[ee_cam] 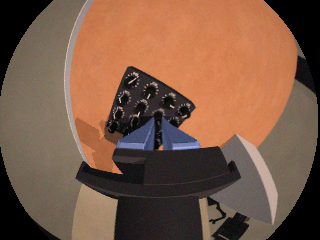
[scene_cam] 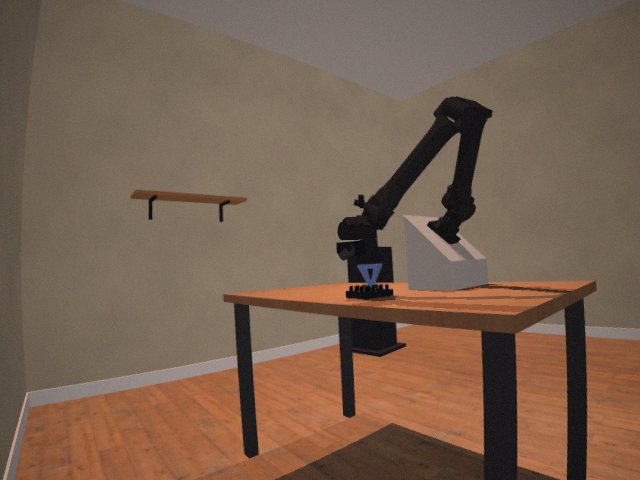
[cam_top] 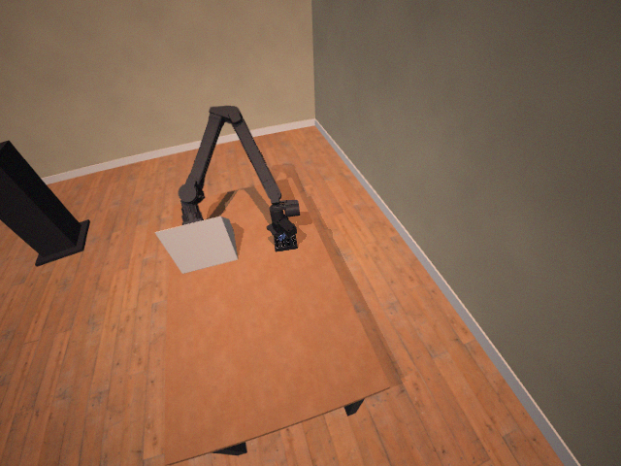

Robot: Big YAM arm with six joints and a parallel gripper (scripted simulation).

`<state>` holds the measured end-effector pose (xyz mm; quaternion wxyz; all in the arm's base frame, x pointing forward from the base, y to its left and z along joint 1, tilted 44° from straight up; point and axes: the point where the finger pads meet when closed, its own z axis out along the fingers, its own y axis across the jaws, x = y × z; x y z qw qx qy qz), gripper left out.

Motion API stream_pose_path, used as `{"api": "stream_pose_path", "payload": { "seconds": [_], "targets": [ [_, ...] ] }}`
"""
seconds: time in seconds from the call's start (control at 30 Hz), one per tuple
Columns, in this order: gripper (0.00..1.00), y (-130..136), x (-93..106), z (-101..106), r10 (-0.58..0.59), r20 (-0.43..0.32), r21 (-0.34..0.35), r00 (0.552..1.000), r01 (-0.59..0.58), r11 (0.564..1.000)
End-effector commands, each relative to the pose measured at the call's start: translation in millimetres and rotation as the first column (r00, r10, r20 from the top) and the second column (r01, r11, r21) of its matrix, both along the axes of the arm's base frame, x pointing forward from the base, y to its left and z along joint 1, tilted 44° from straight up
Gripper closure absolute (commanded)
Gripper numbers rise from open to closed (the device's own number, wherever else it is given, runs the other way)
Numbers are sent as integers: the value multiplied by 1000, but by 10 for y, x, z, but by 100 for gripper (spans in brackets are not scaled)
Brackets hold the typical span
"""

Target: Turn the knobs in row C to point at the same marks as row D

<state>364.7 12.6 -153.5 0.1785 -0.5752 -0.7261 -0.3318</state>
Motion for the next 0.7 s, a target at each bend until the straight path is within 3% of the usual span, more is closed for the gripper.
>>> {"api": "stream_pose_path", "payload": {
  "seconds": [0.0, 0.2, 0.67],
  "targets": [
    [91, -11, 82, -21, 107, 115, -27, 988, -105, 994],
    [91, -17, 107, -17, 172, 178, -48, 969, -166, 985],
    [91, -24, 129, -13, 382, 361, -145, 851, -354, 924]
  ]
}}
